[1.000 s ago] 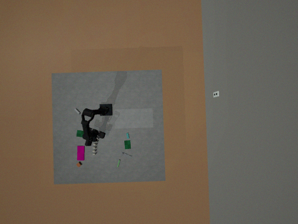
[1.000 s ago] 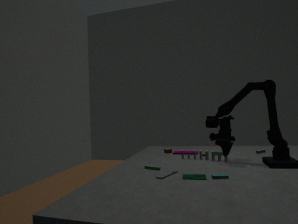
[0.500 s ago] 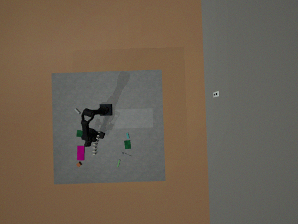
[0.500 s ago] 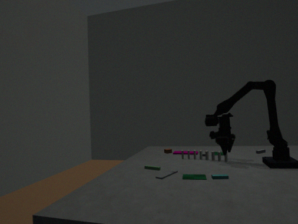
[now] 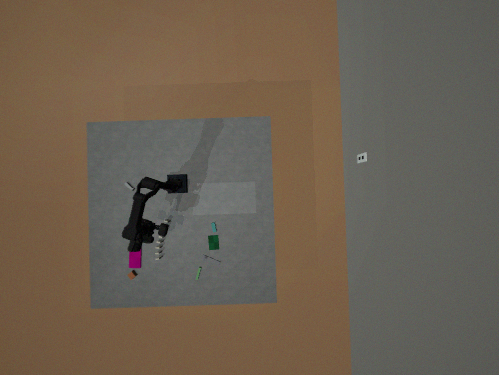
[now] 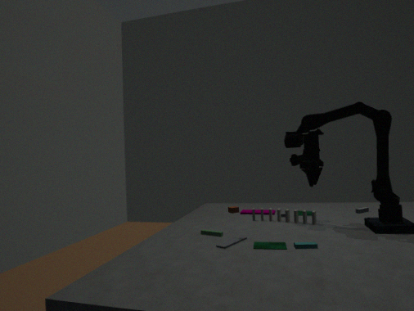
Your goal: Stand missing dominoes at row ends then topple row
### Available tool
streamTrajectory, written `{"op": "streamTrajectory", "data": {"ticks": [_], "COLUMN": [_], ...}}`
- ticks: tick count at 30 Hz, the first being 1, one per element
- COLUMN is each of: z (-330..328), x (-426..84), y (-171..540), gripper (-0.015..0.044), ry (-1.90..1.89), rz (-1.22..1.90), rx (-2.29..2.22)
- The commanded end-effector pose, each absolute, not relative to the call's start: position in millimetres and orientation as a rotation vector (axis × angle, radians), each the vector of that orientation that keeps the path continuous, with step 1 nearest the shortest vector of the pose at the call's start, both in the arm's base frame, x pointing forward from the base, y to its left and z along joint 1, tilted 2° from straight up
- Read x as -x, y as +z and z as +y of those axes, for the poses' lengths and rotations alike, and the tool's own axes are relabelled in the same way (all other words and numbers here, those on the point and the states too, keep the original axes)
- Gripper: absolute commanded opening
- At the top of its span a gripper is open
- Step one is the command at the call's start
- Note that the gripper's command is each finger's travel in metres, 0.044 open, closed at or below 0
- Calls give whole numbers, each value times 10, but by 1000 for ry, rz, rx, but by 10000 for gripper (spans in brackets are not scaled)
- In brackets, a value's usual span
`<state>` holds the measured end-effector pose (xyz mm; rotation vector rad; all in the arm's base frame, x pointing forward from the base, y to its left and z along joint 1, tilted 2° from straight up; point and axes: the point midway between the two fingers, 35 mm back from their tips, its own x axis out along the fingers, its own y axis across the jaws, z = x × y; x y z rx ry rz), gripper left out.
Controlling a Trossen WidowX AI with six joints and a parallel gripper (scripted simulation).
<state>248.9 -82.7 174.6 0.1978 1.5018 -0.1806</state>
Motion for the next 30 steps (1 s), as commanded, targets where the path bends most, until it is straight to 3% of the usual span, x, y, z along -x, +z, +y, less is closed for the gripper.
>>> {"op": "streamTrajectory", "data": {"ticks": [1,13,30], "z": [-803,-703,-697], "x": [-2429,-2186,-2171], "y": [1668,1184,1157], "gripper": [309,0,0], "ry": [7,877,924], "rz": [1510,1319,1297], "rx": [-2,918,968]}}
